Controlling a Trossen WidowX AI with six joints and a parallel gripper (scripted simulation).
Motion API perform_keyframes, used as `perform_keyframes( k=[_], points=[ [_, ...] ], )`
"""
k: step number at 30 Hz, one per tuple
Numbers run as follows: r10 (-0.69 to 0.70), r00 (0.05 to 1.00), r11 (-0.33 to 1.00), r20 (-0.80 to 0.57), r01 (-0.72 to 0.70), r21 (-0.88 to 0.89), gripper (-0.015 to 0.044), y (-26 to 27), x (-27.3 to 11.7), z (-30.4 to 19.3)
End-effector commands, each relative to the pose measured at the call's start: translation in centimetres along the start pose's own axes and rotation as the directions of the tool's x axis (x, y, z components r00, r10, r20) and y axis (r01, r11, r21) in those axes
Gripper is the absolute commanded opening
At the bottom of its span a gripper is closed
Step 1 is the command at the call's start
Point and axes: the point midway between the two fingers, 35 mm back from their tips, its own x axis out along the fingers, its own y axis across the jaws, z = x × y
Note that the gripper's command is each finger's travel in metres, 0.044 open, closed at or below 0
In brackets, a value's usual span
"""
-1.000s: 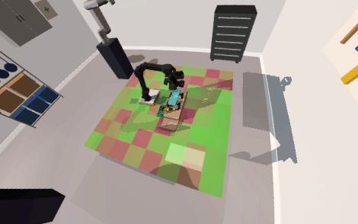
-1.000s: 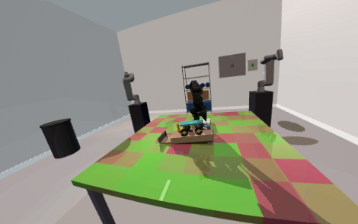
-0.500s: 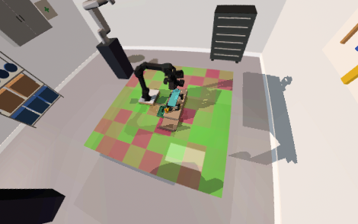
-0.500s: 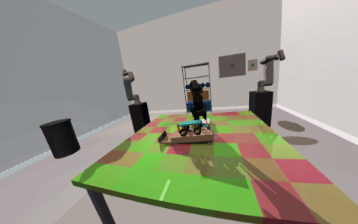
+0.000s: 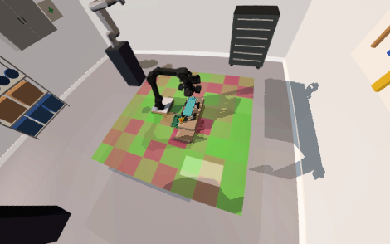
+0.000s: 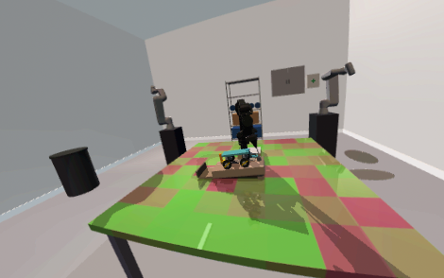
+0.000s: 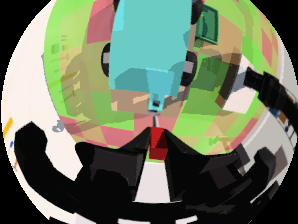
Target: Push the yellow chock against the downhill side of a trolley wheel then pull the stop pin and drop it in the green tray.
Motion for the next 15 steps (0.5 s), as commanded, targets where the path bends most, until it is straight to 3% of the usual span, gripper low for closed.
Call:
perform_keyframes(
  k=[1, 15],
  points=[
    [0.005, 1.0, 1.0, -0.009, -0.005, -0.001, 0.0, 0.1, 0.0, -0.8],
    [0.005, 1.0, 1.0, -0.011, -0.005, -0.001, 0.0, 0.2, 0.1, -2.7]
  ],
)
